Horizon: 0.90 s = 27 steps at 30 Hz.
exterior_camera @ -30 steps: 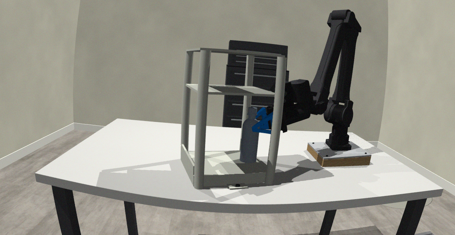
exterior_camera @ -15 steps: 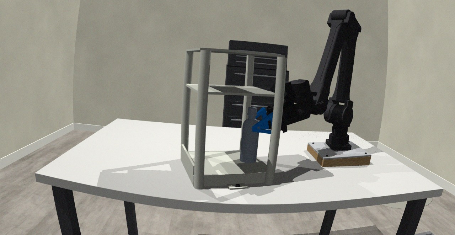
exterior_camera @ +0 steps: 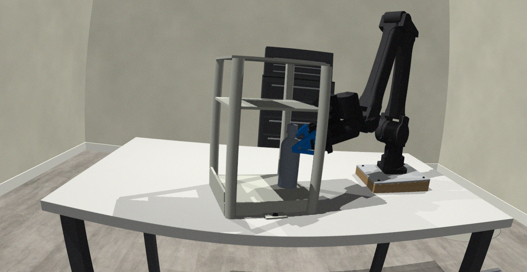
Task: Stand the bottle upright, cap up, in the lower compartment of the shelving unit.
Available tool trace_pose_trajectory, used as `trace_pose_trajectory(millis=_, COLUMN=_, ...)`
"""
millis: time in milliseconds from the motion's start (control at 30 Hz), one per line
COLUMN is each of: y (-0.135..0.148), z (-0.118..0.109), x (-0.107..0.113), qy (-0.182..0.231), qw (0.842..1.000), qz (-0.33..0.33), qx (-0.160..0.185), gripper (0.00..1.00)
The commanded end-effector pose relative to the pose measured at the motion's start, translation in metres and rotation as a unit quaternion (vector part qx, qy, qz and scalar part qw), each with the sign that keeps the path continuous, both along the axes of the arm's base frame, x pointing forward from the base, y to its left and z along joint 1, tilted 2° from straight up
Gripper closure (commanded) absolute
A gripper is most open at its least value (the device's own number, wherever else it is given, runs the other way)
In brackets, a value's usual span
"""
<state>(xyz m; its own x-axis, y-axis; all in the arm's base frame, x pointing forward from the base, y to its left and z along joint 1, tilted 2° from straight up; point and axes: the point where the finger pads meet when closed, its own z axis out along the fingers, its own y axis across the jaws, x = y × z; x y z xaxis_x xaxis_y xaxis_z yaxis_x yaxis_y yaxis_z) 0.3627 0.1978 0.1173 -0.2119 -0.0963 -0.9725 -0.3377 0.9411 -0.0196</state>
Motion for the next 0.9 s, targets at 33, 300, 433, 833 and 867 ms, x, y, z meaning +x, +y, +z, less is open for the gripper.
trace_pose_trajectory(millis=33, y=0.0077, z=0.0190, x=0.0121, qy=-0.023, qw=1.000, qz=0.000, qx=0.011, gripper=0.63)
trace_pose_trajectory(millis=300, y=0.0080, z=0.0195, x=0.0124, qy=-0.023, qw=1.000, qz=0.000, qx=0.011, gripper=0.63)
trace_pose_trajectory(millis=433, y=0.0085, z=0.0201, x=0.0130, qy=-0.023, qw=1.000, qz=0.000, qx=0.011, gripper=0.63)
trace_pose_trajectory(millis=833, y=0.0101, z=0.0204, x=0.0140, qy=-0.020, qw=1.000, qz=0.001, qx=0.009, gripper=0.63)
trace_pose_trajectory(millis=867, y=0.0102, z=0.0203, x=0.0140, qy=-0.020, qw=1.000, qz=0.001, qx=0.009, gripper=0.63)
